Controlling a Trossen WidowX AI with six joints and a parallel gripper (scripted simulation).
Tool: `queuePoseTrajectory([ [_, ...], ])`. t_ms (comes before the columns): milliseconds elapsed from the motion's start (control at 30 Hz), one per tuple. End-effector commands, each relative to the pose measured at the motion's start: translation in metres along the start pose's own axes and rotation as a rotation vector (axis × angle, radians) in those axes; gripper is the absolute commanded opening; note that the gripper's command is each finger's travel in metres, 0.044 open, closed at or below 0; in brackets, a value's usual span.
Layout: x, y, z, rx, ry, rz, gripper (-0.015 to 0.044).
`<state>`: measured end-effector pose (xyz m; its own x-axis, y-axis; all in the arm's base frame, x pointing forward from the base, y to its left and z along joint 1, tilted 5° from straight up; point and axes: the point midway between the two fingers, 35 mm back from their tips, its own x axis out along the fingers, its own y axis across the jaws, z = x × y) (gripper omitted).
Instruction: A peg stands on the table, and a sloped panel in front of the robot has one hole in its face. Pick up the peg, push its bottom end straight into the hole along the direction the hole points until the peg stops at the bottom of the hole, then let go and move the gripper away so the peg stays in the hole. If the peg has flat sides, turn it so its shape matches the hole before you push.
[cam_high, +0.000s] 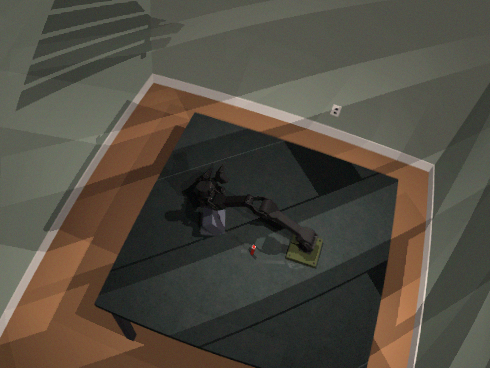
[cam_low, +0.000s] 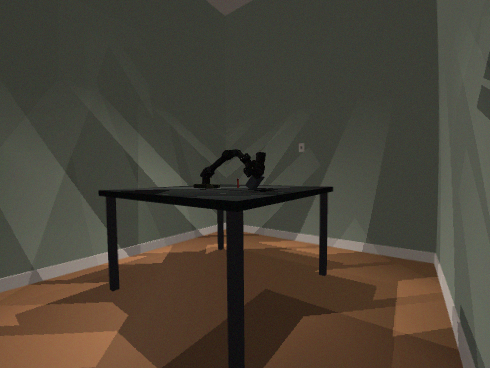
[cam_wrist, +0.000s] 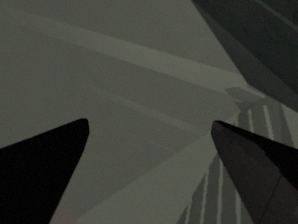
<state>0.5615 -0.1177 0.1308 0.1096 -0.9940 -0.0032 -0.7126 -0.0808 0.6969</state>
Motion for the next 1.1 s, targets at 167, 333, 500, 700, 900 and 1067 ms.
queuePoseTrajectory([
  [167,-0.012,-0.001,-0.013,-0.176,0.069,-0.080,0.0440],
  [333,-0.028,-0.002,-0.023,-0.372,0.151,-0.166,0.0440],
  [500,-0.045,-0.003,-0.030,-0.566,0.238,-0.247,0.0440],
  [700,-0.067,-0.003,-0.032,-0.795,0.352,-0.341,0.0440],
  [900,-0.091,-0.002,-0.029,-1.019,0.475,-0.431,0.0440],
  [1067,-0.111,0.001,-0.022,-1.200,0.585,-0.503,0.0440],
])
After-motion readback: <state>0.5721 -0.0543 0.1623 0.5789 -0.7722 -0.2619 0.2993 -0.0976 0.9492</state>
